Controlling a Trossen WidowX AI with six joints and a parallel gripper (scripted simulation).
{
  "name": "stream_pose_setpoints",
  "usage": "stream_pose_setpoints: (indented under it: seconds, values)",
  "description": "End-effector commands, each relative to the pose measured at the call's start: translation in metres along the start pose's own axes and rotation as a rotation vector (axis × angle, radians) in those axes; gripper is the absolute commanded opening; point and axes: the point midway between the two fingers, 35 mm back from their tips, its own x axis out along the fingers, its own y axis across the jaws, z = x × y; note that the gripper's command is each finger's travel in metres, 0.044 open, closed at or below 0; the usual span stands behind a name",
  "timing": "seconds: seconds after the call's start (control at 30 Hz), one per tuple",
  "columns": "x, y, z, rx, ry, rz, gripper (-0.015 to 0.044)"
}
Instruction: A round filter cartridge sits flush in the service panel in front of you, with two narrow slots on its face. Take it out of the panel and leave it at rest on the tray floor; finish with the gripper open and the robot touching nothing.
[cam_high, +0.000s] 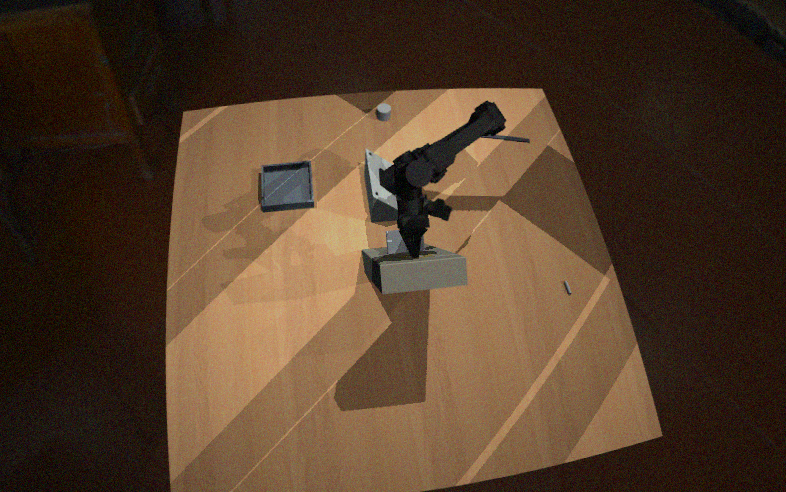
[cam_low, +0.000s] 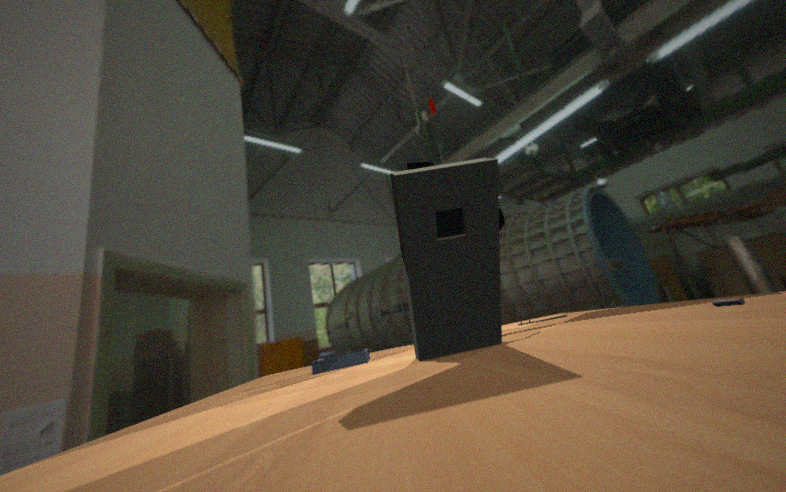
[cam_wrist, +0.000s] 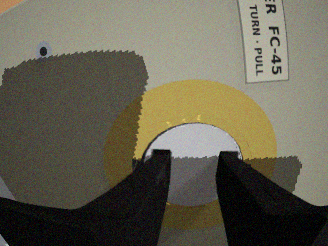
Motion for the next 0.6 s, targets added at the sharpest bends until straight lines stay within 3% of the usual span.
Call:
stream_pose_setpoints:
  seconds: [0.0, 0.23, 0.27, 0.57]
  values:
    - [0.017, 0.000, 0.000, -0.034, 0.018, 0.022, 0.0000]
    - [0.017, 0.000, 0.000, -0.034, 0.018, 0.022, 0.0000]
    - [-0.001, 0.000, 0.000, 0.000, 0.001, 0.001, 0.0000]
    - [-0.031, -0.002, -0.005, -0.017, 0.021, 0.020, 0.0000]
